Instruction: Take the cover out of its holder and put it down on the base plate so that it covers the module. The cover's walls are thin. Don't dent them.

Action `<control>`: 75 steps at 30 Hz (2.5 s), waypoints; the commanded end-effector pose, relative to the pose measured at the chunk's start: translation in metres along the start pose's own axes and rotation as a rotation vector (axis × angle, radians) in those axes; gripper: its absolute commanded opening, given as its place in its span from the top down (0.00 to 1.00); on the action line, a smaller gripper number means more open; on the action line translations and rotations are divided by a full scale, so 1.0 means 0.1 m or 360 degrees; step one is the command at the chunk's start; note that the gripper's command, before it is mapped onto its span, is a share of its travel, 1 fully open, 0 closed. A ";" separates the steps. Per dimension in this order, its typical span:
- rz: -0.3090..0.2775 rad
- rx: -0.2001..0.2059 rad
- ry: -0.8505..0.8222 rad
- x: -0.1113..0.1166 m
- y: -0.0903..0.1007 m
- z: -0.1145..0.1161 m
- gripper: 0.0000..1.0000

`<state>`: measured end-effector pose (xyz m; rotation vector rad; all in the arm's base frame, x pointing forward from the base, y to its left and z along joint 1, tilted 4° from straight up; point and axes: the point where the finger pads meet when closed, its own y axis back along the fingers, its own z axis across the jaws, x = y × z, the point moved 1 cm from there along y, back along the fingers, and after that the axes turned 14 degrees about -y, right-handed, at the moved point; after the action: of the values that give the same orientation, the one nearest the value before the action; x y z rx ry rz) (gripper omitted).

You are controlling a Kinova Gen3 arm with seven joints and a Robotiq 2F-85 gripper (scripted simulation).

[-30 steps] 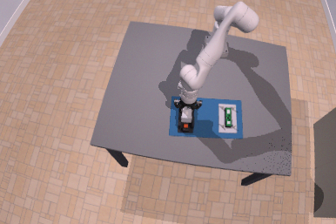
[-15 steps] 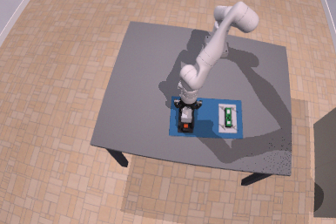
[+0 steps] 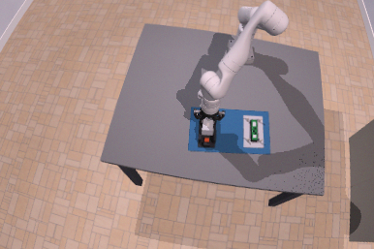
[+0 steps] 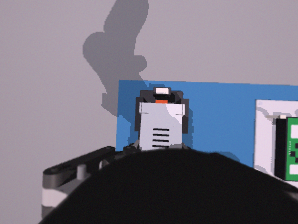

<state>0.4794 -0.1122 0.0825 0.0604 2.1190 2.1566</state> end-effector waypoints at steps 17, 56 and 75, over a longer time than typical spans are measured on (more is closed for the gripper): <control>-0.0014 -0.0001 0.0002 -0.02 0.37 0.00 1.00; -0.0011 0.0000 0.0000 -0.02 0.54 0.00 1.00; -0.0011 0.0000 0.0000 -0.02 0.54 0.00 1.00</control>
<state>0.4776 -0.1132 0.1356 0.0546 2.1169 2.1540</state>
